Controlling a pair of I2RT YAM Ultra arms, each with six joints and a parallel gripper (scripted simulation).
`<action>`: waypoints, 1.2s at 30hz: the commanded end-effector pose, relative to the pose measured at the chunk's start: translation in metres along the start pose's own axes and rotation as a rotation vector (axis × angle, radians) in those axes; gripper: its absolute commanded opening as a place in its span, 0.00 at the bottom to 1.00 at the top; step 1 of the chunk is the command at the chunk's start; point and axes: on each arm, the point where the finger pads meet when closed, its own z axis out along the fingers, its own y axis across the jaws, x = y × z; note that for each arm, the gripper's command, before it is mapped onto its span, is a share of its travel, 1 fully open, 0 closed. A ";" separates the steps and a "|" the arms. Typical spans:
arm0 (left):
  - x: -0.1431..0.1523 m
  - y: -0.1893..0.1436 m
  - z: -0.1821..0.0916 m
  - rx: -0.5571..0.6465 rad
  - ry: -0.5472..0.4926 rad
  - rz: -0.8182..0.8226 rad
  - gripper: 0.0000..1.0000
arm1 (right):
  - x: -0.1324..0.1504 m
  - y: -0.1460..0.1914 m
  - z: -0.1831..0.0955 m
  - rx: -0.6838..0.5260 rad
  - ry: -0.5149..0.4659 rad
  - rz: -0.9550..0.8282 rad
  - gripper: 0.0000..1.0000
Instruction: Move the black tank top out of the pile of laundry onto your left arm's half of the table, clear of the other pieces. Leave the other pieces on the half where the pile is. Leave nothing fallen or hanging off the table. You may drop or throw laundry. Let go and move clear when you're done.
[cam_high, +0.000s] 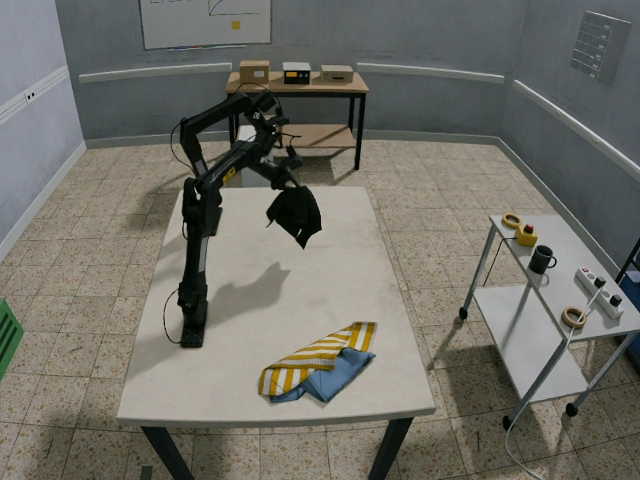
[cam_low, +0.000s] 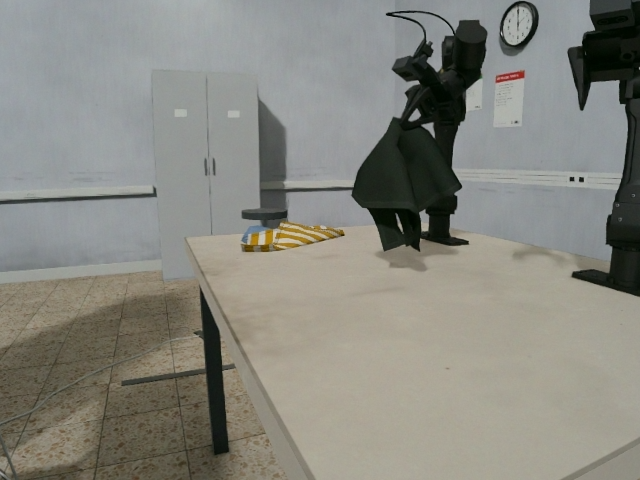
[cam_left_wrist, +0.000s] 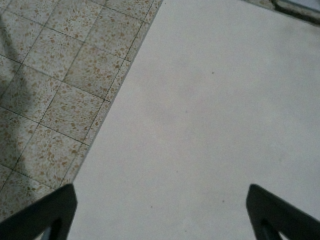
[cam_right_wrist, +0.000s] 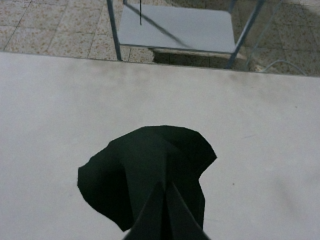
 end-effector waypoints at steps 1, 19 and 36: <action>-0.004 0.000 -0.011 -0.003 -0.036 0.009 0.92 | 0.000 0.005 0.006 -0.015 0.028 0.019 0.00; -0.004 0.000 -0.011 -0.003 -0.036 0.009 0.92 | 0.051 0.013 0.056 -0.023 0.241 -0.012 0.00; -0.004 0.000 -0.011 -0.003 -0.036 0.009 0.92 | 0.117 0.010 0.099 -0.011 0.488 -0.032 0.00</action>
